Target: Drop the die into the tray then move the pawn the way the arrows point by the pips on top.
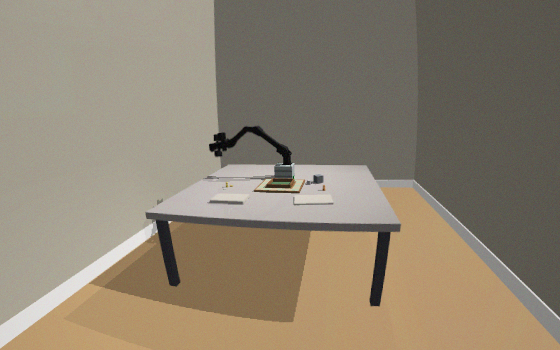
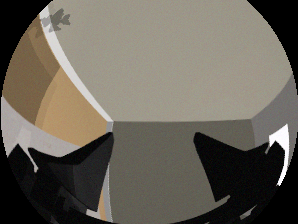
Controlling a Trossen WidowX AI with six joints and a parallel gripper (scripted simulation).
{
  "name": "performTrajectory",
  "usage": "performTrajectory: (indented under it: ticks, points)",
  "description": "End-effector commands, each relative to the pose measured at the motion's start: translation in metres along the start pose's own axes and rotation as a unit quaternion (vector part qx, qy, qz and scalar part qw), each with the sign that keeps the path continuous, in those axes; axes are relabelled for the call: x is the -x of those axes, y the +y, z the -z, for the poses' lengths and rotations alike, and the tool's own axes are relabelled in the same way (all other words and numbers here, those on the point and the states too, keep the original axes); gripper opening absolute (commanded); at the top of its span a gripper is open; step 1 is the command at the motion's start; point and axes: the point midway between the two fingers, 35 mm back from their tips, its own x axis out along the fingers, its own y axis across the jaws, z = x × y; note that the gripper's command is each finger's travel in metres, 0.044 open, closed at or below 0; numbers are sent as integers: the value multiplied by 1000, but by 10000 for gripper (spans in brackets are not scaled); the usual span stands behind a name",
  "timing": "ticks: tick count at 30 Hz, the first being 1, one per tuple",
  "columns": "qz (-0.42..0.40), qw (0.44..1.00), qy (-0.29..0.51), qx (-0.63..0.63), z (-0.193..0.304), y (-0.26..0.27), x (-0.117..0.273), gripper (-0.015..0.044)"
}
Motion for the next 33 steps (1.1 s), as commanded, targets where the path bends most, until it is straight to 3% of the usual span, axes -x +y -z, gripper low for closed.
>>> performTrajectory:
  ticks: [1,5,11,20,33]
  points:
    - [-1,1000,-3,-1,-2,1,2,374]
    - [-32,997,-57,-30,-50,12,39,275]
    - [-82,986,-129,-69,-110,30,102,275]
    - [-185,947,-230,-126,-186,62,227,275]
    - [-342,865,-318,-183,-223,95,425,275]
